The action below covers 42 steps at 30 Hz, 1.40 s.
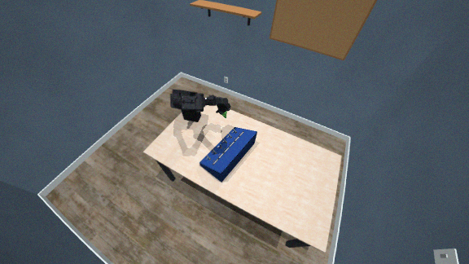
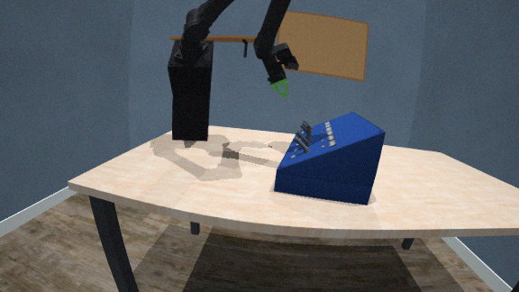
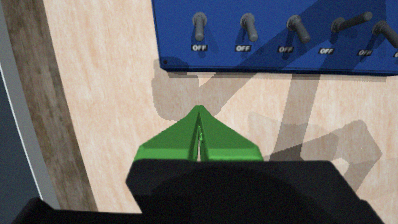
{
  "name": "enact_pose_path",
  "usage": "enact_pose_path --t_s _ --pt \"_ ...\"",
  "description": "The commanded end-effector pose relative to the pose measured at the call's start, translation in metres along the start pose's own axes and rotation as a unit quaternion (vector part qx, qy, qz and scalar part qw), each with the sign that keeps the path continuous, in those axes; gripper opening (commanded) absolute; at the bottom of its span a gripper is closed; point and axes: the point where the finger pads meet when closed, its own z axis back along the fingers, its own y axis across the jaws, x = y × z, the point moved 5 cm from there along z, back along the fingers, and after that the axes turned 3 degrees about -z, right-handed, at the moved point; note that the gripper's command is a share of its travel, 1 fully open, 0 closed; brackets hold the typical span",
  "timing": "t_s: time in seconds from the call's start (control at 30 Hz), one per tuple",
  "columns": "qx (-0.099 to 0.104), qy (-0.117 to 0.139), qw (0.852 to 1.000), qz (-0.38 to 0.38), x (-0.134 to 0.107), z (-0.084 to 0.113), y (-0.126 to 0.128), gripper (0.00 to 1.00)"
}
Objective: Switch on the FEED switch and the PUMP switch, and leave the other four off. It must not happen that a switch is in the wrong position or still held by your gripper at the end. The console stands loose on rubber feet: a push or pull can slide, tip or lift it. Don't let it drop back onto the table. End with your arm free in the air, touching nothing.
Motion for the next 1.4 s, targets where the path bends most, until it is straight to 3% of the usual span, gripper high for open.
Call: enact_pose_path --t_s 0.0,0.3,0.73,1.23,1.37 --pt "-0.002 -0.004 1.000 -0.009 0.004 -0.007 0.002 0.00" --pt "-0.002 -0.004 1.000 -0.010 0.005 -0.016 0.002 0.00" --pt "-0.002 -0.004 1.000 -0.008 0.003 -0.047 0.001 0.00" --pt "-0.003 -0.004 1.000 -0.006 0.001 -0.104 -0.001 0.00" --pt "-0.003 -0.004 1.000 -0.006 0.001 -0.110 -0.001 0.00"
